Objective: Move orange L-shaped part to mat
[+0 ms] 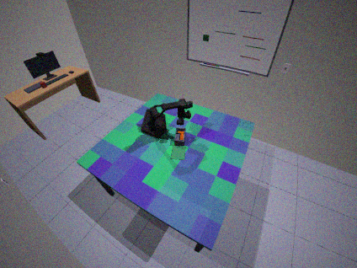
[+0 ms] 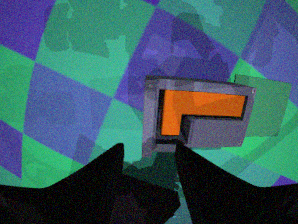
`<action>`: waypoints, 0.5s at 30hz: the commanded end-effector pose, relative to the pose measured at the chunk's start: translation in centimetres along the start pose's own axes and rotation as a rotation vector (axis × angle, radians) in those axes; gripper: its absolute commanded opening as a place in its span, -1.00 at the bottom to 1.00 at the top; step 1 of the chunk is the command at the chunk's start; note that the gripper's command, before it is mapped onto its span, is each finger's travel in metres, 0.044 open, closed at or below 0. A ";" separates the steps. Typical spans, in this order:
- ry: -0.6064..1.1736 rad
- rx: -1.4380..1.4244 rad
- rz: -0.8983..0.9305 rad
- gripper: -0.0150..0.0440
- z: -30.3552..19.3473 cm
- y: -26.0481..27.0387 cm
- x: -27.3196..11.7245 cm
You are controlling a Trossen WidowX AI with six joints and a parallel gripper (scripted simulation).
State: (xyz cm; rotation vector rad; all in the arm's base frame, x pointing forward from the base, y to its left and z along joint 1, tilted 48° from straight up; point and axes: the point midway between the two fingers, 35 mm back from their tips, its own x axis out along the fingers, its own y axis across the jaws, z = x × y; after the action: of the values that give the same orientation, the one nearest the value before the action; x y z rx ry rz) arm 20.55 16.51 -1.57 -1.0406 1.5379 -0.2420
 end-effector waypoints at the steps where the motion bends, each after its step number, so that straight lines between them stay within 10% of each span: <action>1: -0.001 0.016 -0.017 0.12 0.2 -0.3 0.1; 15: -0.001 0.018 -0.020 0.12 0.2 -0.5 7.4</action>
State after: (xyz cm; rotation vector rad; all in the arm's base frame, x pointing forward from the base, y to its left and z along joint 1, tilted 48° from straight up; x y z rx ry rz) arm 21.62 11.19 -6.21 -1.0379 1.5320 -0.2742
